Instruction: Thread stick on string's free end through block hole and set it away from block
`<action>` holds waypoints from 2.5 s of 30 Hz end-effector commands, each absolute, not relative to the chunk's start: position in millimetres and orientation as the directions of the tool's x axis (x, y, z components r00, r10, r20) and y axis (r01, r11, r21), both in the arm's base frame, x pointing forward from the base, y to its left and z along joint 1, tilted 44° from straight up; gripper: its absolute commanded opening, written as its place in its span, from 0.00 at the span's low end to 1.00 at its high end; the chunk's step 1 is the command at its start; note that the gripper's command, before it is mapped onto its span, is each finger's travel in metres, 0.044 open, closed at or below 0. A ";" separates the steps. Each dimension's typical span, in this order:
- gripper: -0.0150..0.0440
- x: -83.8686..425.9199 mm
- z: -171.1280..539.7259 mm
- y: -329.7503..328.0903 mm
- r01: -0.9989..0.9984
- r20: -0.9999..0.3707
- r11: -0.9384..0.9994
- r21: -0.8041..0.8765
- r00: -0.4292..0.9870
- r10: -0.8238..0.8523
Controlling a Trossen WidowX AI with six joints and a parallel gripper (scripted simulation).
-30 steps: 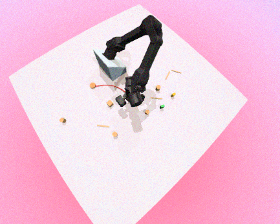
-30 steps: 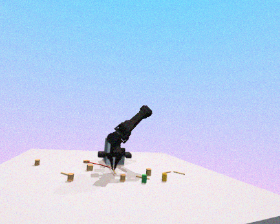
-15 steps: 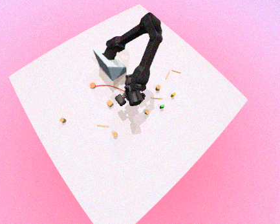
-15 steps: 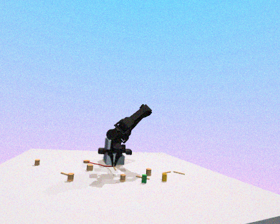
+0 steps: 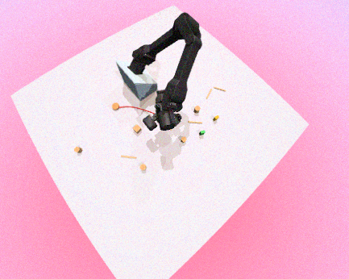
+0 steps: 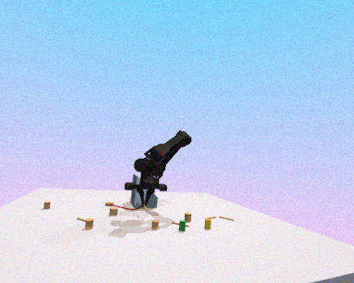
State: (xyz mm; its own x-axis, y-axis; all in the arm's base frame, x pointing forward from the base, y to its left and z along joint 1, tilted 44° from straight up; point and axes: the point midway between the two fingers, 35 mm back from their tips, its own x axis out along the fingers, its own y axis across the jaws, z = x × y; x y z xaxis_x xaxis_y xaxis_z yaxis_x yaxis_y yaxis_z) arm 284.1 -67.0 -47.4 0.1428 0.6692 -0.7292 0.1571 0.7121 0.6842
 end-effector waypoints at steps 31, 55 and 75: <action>0.25 269.9 -56.4 -86.5 -0.006 -0.725 0.733 0.681 0.136 0.675; 0.25 249.3 -72.9 -105.4 -0.242 -0.713 0.717 0.654 0.120 0.691; 0.25 229.6 -86.3 -118.5 -0.436 -0.695 0.662 0.609 0.109 0.711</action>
State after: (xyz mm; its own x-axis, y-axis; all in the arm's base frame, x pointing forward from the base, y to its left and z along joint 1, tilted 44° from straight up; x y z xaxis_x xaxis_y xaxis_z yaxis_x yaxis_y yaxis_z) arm 232.9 -113.8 -83.9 0.1083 0.7096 -0.6963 -0.4015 0.6720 0.6223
